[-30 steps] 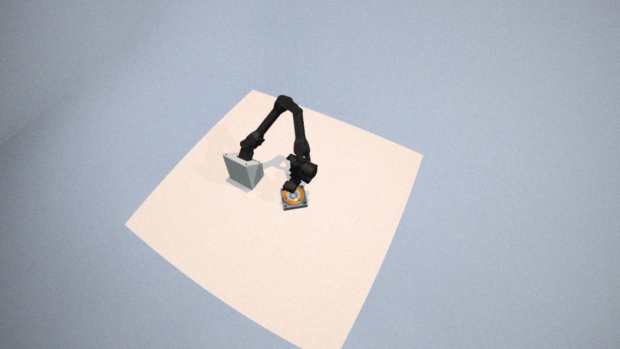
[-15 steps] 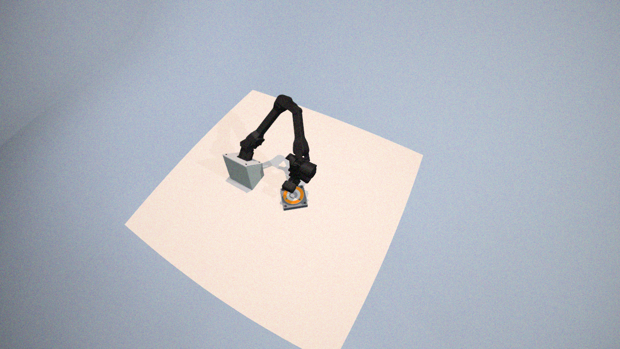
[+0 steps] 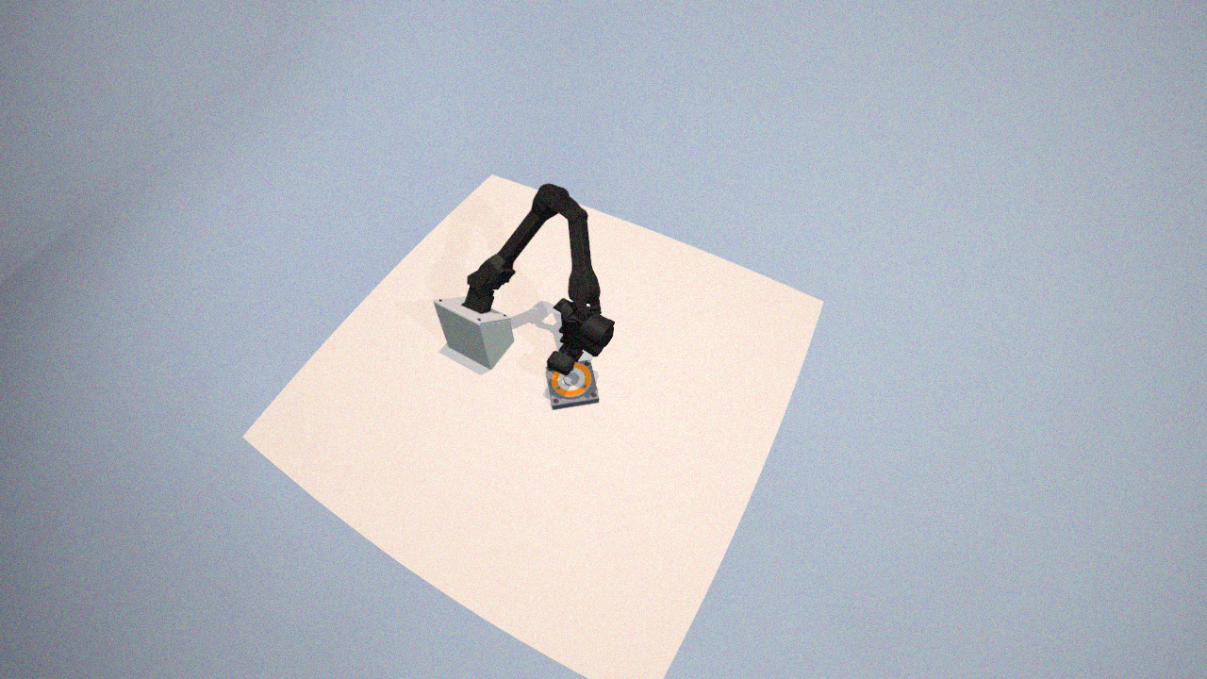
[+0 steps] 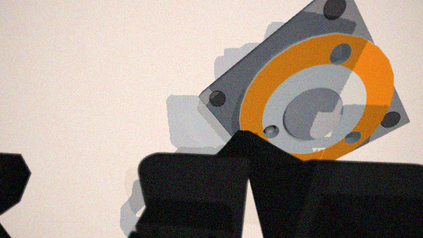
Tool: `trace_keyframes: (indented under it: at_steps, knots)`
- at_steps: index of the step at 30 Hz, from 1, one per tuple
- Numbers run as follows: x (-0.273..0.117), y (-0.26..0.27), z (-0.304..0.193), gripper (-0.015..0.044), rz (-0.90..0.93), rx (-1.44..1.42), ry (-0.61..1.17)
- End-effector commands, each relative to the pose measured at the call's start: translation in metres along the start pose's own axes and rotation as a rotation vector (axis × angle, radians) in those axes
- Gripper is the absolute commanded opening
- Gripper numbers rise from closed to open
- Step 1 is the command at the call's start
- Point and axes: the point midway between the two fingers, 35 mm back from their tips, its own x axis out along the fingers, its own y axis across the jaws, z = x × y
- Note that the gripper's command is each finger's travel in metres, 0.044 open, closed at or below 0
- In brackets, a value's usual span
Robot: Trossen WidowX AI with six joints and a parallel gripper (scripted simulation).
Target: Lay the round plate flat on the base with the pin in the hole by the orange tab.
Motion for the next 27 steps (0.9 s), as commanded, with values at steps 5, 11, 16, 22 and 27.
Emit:
trace_keyframes:
  at_steps: [5,11,16,22,27]
  knots:
    - [0.003,-0.003,-0.009,0.0,-0.005,0.007,0.013]
    - [-0.002,-0.004,-0.009,0.0,-0.006,0.007,0.013]
    - [-0.028,-0.004,-0.008,0.0,-0.008,0.007,0.013]
    - [-0.035,-0.004,-0.009,0.0,-0.004,0.012,0.01]
    - [-0.035,-0.004,-0.009,0.0,-0.004,0.012,0.01]
